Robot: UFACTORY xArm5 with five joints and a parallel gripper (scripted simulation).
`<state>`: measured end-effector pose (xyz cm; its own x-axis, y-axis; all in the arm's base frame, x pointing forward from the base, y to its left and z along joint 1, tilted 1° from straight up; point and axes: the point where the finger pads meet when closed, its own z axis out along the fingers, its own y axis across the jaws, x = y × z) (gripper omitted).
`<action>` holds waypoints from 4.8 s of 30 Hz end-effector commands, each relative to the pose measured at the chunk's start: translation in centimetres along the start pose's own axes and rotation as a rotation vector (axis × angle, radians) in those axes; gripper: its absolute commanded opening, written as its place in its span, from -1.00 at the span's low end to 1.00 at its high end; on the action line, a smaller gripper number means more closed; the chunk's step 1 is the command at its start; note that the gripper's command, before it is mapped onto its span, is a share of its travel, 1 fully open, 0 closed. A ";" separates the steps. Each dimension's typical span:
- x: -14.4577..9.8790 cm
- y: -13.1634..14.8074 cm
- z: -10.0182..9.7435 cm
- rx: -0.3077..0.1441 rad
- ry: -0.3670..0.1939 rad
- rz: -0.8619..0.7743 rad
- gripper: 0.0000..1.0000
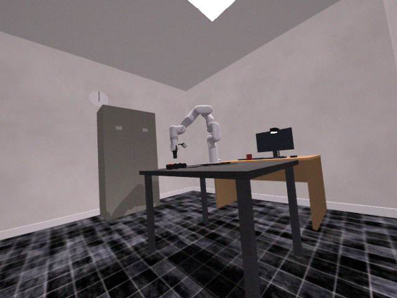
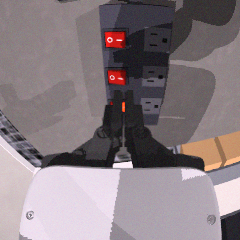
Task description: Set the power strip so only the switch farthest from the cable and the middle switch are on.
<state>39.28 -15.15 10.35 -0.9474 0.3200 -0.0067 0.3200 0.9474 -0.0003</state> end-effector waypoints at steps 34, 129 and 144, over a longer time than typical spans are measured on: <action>-0.1 0.0 3.5 0.000 -0.003 0.000 -1.00; -0.1 0.0 4.1 0.000 -0.003 0.000 -1.00; -0.1 0.0 4.1 0.000 -0.003 0.000 -1.00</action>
<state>39.31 -15.19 6.12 -0.9474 0.3200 -0.0066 0.3200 0.9474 -0.0003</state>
